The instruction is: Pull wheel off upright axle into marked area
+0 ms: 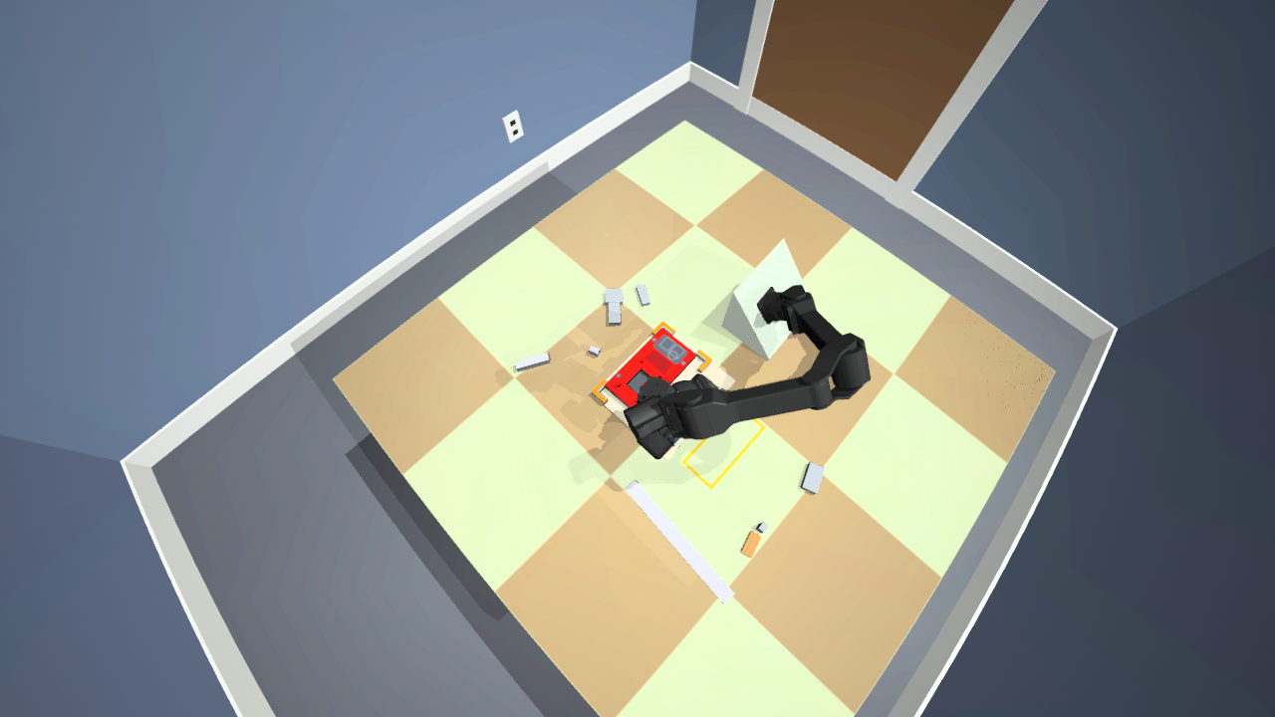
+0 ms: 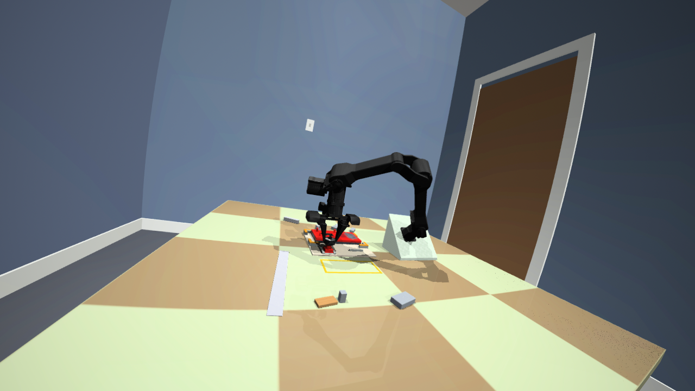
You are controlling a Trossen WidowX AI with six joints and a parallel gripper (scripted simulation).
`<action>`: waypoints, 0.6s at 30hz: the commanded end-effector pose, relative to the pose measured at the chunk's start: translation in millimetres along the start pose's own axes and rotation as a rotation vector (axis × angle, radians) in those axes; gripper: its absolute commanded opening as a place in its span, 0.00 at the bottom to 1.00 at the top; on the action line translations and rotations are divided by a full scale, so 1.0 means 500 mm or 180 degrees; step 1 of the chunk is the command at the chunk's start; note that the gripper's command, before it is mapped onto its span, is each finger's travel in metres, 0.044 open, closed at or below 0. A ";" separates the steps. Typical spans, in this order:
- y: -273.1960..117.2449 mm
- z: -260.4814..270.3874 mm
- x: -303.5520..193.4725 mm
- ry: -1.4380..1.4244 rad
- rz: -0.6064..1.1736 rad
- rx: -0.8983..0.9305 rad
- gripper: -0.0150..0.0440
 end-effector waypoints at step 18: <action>-0.048 -0.005 0.003 0.0058 -0.0043 0.0081 0.25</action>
Point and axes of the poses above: the point midway between the two fingers, 35 mm back from their tips, its own y axis out along the fingers, its own z axis across the jaws, x = y × z, the point moved 1 cm from there along -y, back along the fingers, and after that the axes turned 15 degrees about -y, right-handed, at the moved point
